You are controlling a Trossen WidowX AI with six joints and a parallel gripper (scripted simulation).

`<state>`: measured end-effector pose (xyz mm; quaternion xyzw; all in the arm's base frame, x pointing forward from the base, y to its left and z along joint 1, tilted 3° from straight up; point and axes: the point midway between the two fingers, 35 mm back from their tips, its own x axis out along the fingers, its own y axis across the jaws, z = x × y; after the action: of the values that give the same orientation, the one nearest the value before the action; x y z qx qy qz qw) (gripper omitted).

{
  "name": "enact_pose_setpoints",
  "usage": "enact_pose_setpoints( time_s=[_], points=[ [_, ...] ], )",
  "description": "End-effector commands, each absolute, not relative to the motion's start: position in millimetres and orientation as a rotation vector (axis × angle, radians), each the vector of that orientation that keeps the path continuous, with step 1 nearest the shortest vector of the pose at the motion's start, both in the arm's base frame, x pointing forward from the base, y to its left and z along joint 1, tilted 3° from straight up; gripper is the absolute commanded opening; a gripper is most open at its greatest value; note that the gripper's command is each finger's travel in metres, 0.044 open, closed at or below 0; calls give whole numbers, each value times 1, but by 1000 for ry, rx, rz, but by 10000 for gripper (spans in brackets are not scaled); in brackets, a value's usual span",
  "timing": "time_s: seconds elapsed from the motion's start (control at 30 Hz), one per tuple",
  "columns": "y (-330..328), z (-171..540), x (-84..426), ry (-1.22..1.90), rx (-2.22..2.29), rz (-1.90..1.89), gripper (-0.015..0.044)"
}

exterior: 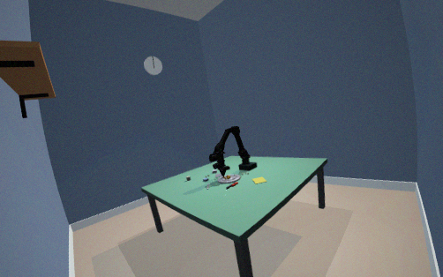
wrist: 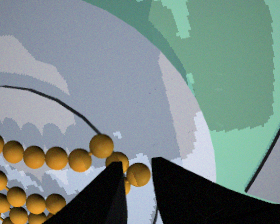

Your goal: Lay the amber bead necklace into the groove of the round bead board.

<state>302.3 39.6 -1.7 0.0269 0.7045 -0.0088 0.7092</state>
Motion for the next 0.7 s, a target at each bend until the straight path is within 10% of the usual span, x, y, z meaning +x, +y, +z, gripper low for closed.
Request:
enact_pose_setpoints(
  time_s=[0.0, 0.4, 0.67],
  points=[
    [40, -2, 302, 1567, 60, -20, 131],
    [39, -2, 300, 1578, 58, -20, 440],
    [39, 0, 300, 1590, 53, -18, 440]
  ],
)
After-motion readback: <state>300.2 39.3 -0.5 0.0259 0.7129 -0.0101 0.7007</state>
